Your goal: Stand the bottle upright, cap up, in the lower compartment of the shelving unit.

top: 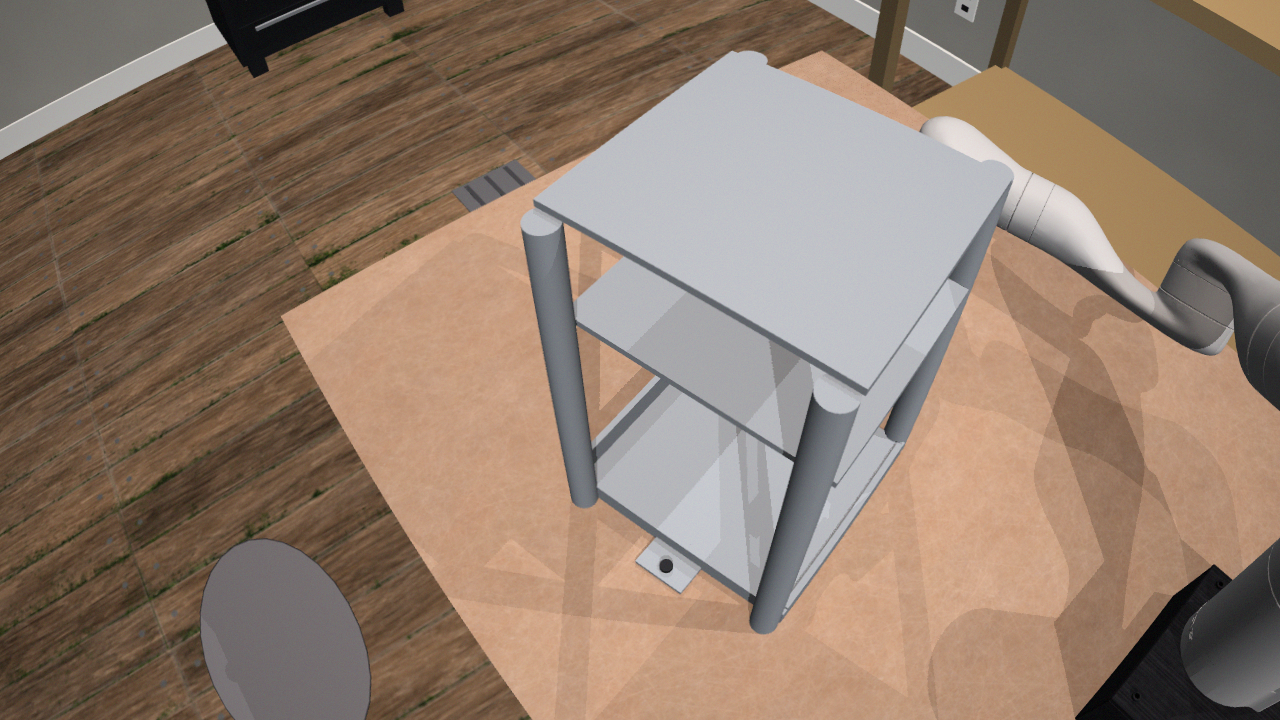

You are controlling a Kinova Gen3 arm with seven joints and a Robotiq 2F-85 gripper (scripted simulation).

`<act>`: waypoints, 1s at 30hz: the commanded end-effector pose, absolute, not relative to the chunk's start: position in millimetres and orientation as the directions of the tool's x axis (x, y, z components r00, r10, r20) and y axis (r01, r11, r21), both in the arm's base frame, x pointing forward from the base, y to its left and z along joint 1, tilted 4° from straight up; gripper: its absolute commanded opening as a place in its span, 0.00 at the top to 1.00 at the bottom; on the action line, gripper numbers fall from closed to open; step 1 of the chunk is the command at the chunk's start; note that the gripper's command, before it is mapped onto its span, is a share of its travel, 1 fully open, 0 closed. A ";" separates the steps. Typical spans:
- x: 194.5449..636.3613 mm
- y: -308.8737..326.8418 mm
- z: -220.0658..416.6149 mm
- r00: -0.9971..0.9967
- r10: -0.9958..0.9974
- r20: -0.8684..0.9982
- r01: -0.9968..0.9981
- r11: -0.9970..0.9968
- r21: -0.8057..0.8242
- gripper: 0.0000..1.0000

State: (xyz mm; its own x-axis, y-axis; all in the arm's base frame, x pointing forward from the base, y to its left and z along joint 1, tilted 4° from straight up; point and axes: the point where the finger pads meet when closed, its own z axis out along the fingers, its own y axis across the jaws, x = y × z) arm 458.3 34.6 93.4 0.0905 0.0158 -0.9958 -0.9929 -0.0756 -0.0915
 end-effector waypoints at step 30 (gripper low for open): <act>460.8 36.0 74.6 0.081 0.013 -0.997 -0.994 -0.076 -0.082 1.00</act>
